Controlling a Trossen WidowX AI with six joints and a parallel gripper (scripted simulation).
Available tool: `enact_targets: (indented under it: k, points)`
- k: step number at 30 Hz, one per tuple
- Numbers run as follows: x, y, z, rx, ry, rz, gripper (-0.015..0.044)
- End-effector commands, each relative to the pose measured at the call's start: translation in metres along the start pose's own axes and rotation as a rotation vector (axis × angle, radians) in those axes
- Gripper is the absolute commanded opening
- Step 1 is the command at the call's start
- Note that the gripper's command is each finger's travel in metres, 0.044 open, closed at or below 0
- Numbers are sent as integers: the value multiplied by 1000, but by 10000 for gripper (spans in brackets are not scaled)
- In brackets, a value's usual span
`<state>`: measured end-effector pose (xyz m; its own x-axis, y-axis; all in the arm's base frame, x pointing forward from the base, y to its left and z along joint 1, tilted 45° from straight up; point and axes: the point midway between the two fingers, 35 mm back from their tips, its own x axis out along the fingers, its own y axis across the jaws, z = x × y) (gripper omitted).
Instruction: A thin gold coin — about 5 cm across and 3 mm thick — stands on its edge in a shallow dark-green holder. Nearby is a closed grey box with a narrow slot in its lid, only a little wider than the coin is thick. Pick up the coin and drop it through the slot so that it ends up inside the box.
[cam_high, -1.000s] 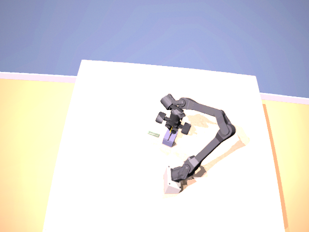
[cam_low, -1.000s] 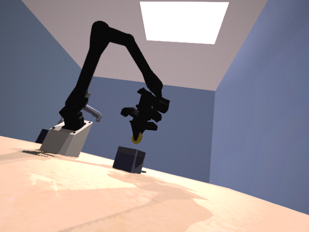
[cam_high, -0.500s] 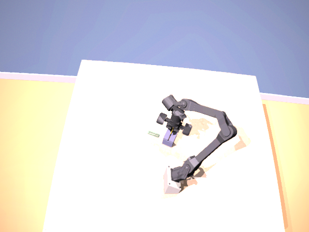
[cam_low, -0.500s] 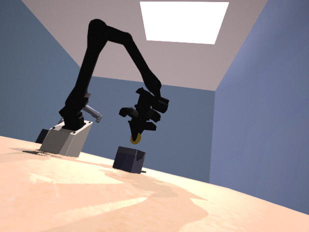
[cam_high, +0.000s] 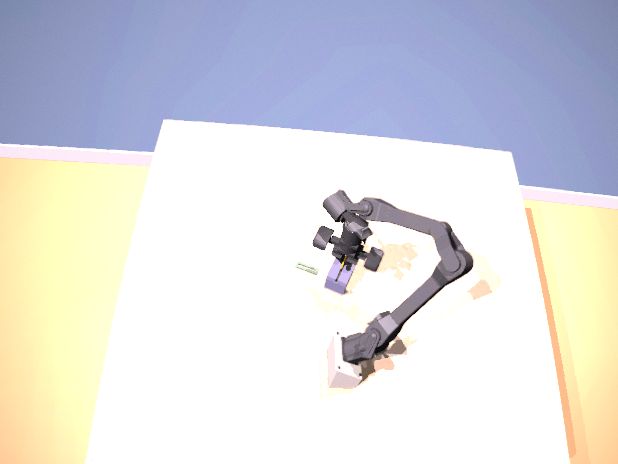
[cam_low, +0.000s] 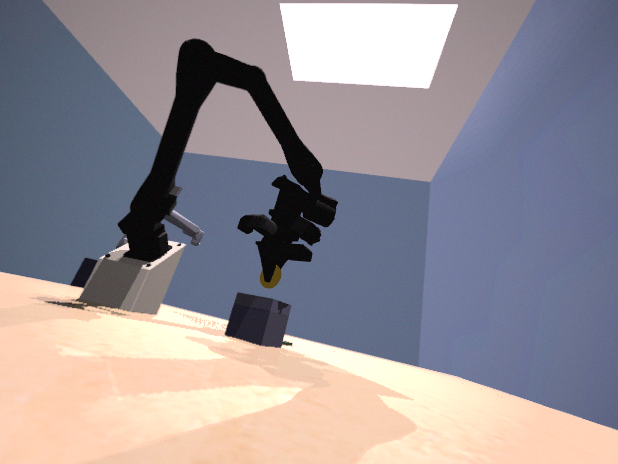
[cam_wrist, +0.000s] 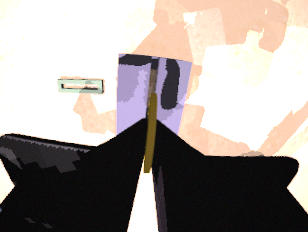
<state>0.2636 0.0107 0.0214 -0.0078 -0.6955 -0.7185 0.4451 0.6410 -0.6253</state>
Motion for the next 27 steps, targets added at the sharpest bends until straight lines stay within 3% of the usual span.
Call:
enact_targets:
  k: [1, 27]
  points:
    - [-2, 1, 3, 11, -2, 1, 0]
    - [7, -2, -1, -10, 0, 0, 0]
